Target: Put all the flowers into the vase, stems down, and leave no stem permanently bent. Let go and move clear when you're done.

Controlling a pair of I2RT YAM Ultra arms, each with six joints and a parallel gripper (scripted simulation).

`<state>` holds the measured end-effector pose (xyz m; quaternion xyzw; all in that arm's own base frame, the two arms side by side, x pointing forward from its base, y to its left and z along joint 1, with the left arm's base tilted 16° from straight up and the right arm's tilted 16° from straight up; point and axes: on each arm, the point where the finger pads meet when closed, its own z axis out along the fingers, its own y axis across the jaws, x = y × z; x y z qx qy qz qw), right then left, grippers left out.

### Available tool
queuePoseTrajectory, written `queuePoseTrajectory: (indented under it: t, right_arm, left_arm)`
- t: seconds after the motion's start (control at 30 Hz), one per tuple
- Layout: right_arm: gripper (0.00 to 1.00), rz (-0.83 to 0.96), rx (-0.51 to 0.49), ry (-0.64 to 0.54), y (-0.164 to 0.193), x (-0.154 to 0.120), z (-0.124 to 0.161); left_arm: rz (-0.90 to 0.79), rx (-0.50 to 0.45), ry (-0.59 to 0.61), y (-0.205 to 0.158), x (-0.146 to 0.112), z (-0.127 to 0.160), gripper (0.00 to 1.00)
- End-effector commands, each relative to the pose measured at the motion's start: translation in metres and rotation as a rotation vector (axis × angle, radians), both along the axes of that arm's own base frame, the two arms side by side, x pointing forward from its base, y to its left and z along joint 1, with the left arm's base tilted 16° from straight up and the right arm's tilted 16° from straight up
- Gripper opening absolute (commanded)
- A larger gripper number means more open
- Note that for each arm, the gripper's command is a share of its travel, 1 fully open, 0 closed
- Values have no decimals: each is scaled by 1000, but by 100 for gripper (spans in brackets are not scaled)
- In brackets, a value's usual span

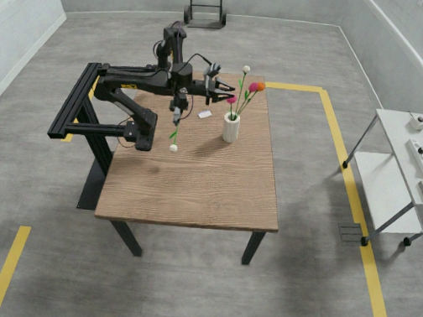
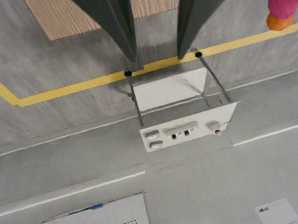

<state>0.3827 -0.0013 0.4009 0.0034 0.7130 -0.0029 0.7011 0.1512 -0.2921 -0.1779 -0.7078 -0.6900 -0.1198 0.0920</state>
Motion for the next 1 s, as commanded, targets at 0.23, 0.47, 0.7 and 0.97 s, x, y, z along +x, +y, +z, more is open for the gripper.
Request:
queuePoseTrajectory:
  t: [0.23, 0.47, 0.7, 0.97]
  right_arm:
    - [30, 11, 1, 4, 1, 4, -2]
    - [30, 11, 1, 4, 1, 4, -2]
    - [30, 11, 1, 4, 1, 4, -2]
    - [30, 11, 1, 4, 1, 4, -2]
  left_arm:
    - [-14, -31, 1, -9, -3, 3, 0]
    - [-13, -55, -5, -14, 1, 11, 0]
    - [-2, -75, -2, -12, 4, 16, 0]
    - [-5, -134, 0, -18, 3, 36, 0]
